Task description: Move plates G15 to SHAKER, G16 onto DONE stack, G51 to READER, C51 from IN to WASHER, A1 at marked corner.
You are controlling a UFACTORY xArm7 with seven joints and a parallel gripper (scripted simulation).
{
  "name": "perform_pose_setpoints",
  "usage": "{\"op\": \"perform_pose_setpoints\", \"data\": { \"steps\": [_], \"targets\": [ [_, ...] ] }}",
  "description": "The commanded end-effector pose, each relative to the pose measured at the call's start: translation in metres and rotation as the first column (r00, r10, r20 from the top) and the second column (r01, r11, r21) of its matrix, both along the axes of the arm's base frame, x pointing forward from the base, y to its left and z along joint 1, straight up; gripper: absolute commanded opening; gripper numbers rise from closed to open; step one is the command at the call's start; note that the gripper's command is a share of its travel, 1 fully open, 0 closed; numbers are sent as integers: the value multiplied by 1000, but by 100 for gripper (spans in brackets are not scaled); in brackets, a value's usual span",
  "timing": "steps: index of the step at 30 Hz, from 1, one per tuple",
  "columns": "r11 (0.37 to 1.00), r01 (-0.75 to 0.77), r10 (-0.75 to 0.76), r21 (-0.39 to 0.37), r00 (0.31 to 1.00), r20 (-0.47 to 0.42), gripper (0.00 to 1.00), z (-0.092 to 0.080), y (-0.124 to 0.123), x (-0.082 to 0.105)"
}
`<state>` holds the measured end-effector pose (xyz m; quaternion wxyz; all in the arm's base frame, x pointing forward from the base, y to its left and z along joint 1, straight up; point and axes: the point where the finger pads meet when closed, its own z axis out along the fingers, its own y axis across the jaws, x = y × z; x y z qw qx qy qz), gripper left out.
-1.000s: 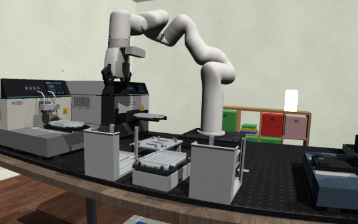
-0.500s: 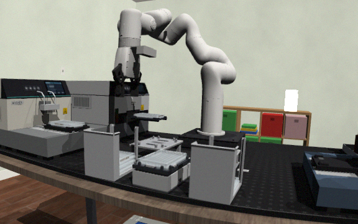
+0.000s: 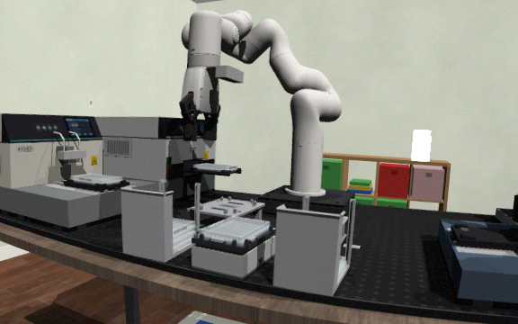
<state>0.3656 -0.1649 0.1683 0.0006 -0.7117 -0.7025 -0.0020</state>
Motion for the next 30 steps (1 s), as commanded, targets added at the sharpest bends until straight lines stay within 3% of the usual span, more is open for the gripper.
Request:
{"op": "perform_pose_setpoints", "data": {
  "steps": [1, 30],
  "targets": [
    [1000, 1, -1, -2, 1000, 5, 100, 2, 6, 1],
    [1000, 2, -1, -1, 1000, 5, 100, 2, 87, -34]
  ]
}}
